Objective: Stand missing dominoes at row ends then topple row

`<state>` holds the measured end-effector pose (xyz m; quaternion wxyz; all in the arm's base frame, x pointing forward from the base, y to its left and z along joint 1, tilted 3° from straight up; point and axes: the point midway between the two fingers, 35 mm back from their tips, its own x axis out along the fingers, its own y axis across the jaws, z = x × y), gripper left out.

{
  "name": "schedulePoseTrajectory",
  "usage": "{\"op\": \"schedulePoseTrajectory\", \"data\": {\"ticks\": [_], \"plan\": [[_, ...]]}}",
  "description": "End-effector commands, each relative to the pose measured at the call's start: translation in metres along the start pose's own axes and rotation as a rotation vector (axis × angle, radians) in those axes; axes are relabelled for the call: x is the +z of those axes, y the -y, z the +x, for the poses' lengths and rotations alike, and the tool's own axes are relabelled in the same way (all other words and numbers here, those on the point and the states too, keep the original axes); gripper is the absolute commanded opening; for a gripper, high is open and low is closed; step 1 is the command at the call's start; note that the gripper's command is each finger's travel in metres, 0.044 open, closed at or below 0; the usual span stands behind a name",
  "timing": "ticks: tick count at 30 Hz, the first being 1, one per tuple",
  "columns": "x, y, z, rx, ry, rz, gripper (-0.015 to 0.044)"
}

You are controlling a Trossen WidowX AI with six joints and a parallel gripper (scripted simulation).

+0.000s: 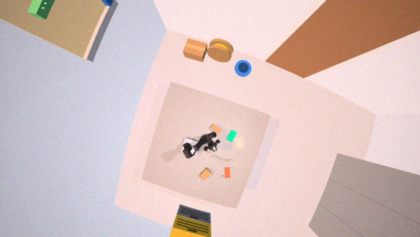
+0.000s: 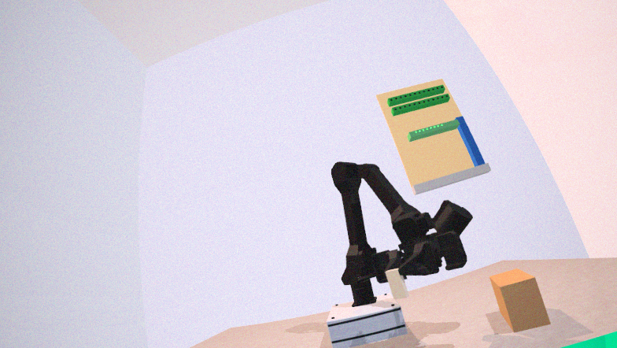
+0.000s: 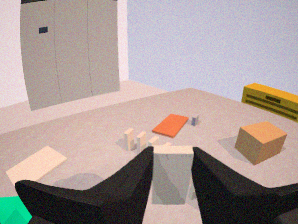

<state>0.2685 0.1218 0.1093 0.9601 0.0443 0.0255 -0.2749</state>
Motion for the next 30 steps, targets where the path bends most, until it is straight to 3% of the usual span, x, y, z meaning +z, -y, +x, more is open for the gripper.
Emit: {"op": "schedulePoseTrajectory", "data": {"ticks": [1, 30], "plan": [[0.001, 0.001, 0.0, -0.003, 0.007, 0.006, 0.0107], [-0.057, -0.009, 0.01, -0.003, 0.002, 0.004, 0.0107]]}}
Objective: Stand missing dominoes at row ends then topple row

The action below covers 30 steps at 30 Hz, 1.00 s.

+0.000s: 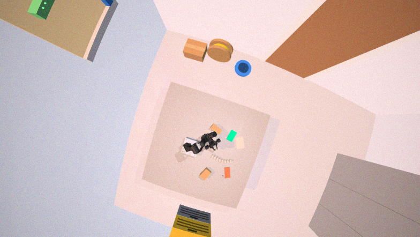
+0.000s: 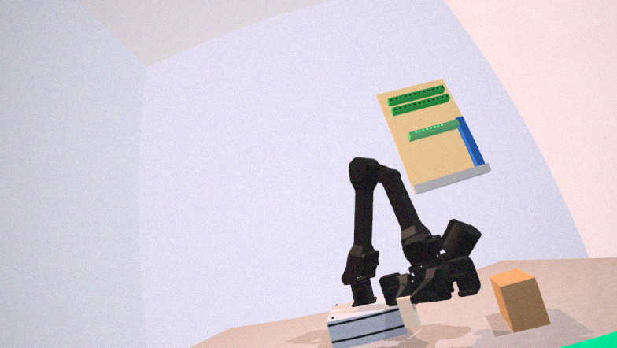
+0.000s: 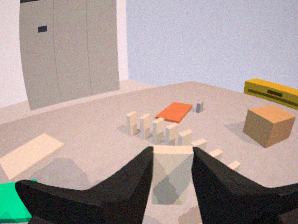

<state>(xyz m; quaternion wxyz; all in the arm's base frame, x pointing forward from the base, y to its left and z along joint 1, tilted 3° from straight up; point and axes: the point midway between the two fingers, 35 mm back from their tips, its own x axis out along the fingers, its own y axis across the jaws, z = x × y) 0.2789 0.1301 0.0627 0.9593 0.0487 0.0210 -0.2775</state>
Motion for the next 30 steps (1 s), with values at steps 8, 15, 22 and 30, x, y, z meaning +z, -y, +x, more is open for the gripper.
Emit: {"op": "schedulePoseTrajectory", "data": {"ticks": [8, 15, 22, 30], "plan": [[-0.03, 0.002, 0.005, 0.003, -0.005, -0.009, 0.0107], [-0.047, 0.006, 0.008, 0.003, -0.005, -0.011, 0.0107], [-0.062, 0.011, 0.01, 0.004, -0.004, -0.012, 0.0107], [-0.063, 0.012, 0.01, 0.004, -0.004, -0.012, 0.0107]]}}
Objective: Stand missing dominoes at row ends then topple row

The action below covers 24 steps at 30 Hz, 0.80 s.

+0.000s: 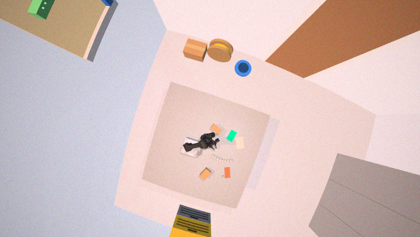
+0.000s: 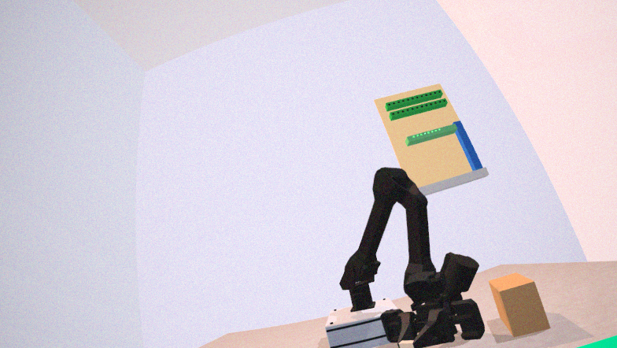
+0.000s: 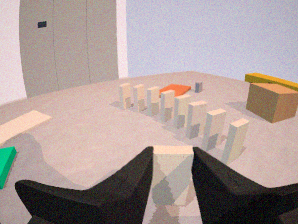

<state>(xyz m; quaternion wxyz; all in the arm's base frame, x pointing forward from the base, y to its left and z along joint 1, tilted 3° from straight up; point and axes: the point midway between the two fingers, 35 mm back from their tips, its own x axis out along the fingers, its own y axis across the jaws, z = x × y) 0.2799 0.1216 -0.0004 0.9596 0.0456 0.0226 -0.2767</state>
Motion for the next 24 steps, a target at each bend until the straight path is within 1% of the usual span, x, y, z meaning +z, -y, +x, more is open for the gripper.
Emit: {"op": "schedulePoseTrajectory", "data": {"ticks": [1, 4, 16, 17, 20, 24], "plan": [[-0.002, 0.0, 0.0, 0.003, -0.003, -0.006, 0.0107], [-0.002, 0.0, 0.0, 0.003, -0.003, -0.006, 0.0107], [-0.002, 0.0, 0.0, 0.003, -0.003, -0.006, 0.0422], [-0.002, 0.0, 0.0, 0.003, -0.003, -0.006, 0.044], [0.0, 0.0, 0.0, 0.003, -0.003, -0.005, 0.044], [0.028, -0.002, -0.002, 0.001, -0.001, -0.002, 0.044]]}}
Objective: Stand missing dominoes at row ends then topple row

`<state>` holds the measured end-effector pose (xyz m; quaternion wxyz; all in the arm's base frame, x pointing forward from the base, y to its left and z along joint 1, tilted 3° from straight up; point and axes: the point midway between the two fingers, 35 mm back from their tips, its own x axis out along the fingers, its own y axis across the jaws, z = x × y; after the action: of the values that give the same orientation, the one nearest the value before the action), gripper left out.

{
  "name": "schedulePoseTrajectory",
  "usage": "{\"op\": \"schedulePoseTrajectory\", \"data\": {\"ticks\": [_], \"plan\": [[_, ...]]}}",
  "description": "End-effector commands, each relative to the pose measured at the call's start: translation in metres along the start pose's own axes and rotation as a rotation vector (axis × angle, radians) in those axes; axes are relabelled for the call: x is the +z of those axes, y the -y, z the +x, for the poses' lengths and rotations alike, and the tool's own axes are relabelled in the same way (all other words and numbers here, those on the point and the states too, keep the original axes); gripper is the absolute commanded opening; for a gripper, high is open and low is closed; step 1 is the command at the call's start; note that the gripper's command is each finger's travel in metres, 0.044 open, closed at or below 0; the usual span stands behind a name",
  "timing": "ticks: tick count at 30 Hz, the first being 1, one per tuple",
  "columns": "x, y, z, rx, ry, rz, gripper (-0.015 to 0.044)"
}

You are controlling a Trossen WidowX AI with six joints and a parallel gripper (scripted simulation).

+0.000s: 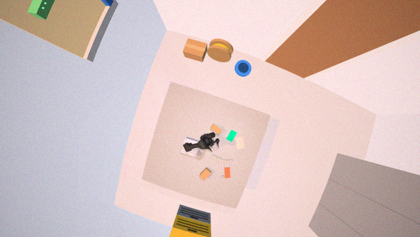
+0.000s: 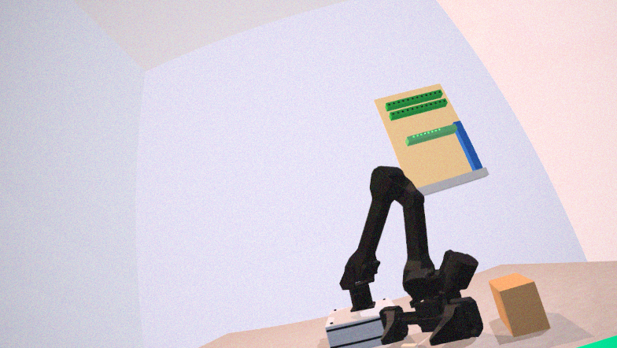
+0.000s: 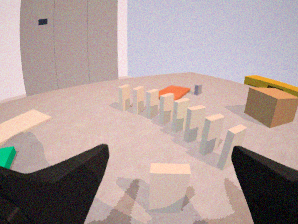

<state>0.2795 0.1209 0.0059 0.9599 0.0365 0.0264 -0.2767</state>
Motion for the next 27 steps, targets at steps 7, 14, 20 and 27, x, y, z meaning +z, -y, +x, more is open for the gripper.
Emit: {"op": "schedulePoseTrajectory", "data": {"ticks": [7, 14, 20, 27], "plan": [[0.042, 0.0, -0.004, 0.001, 0.002, 0.02, 0.044], [0.029, -0.042, 0.025, 0.097, -0.247, -0.112, 0.044], [0.024, -0.051, 0.052, 0.133, -0.678, -0.182, 0.044], [0.047, -0.036, 0.052, 0.117, -1.073, -0.091, 0.044]]}}
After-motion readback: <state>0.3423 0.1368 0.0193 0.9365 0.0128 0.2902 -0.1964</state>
